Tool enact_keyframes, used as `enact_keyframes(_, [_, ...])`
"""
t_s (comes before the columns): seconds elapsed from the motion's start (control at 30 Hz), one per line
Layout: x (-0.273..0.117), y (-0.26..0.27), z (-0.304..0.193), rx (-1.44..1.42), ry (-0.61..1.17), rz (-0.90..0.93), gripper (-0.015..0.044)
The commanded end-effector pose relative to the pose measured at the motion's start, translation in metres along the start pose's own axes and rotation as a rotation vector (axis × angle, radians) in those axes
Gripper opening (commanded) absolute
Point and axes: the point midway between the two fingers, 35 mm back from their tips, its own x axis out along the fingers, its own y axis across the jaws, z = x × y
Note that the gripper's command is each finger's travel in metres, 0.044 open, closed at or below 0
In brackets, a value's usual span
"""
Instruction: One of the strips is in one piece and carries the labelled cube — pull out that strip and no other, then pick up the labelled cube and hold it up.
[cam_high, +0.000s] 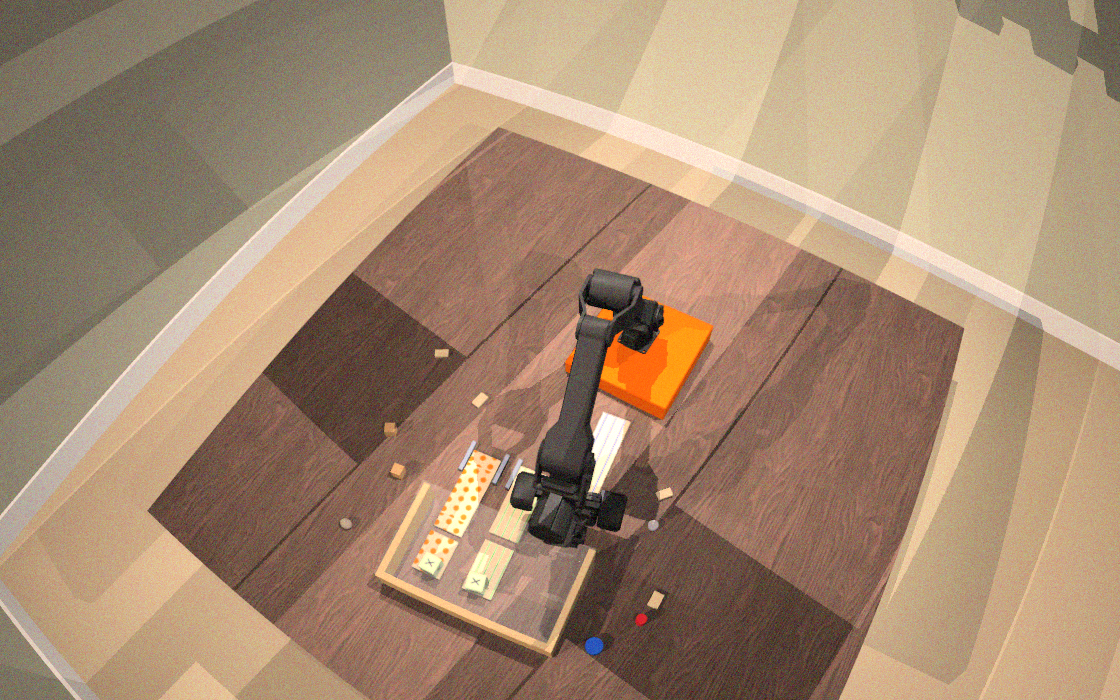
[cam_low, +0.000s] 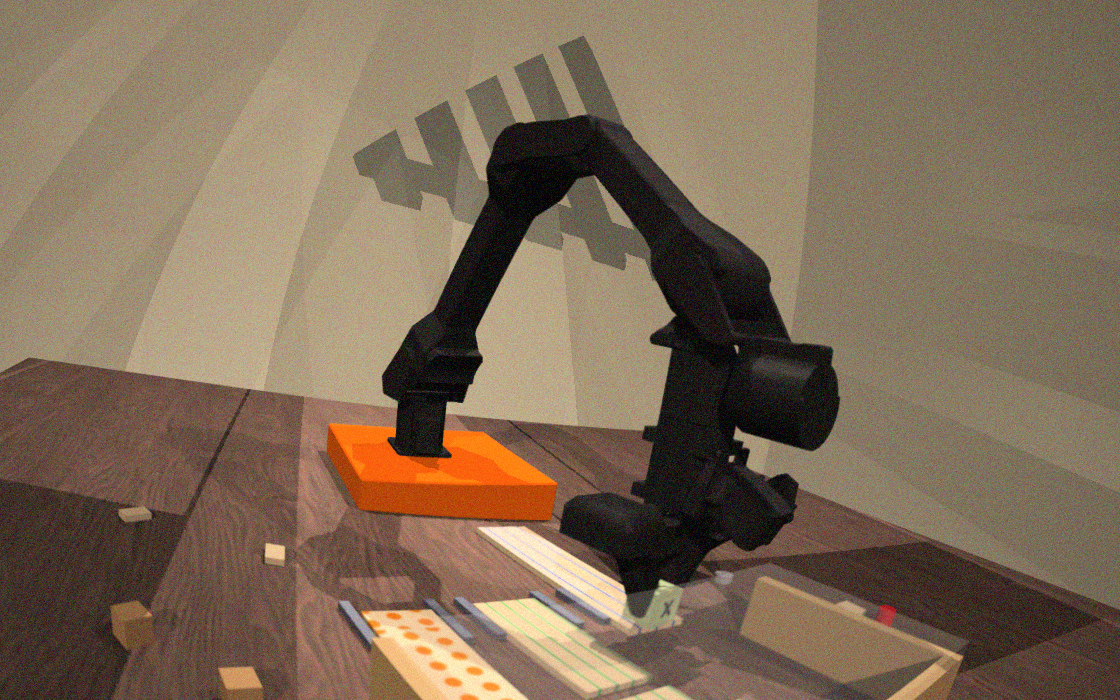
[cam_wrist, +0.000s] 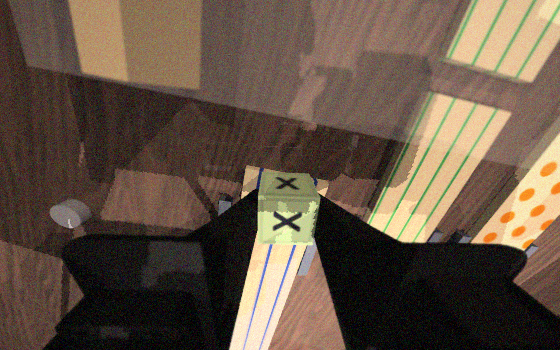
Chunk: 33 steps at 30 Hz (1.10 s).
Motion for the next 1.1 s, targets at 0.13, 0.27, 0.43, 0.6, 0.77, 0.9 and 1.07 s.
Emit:
enact_keyframes(0.13, [0.000,0.000,0.000,0.000,-0.001,0.000,0.0046])
enact_keyframes(0.27, [-0.008,0.001,-0.008,-0.001,0.000,0.001,0.0000])
enact_keyframes(0.43, [-0.022,0.003,-0.027,-0.002,0.003,0.002,0.0000])
enact_keyframes(0.6, [-0.035,0.005,-0.046,-0.004,0.005,0.003,0.0000])
enact_keyframes(0.77, [-0.043,0.006,-0.059,-0.005,0.007,0.004,0.0000])
enact_keyframes(0.9, [-0.043,0.007,-0.065,-0.005,0.008,0.004,0.0000])
enact_keyframes(1.07, [-0.043,0.009,-0.083,-0.005,0.009,0.004,0.0000])
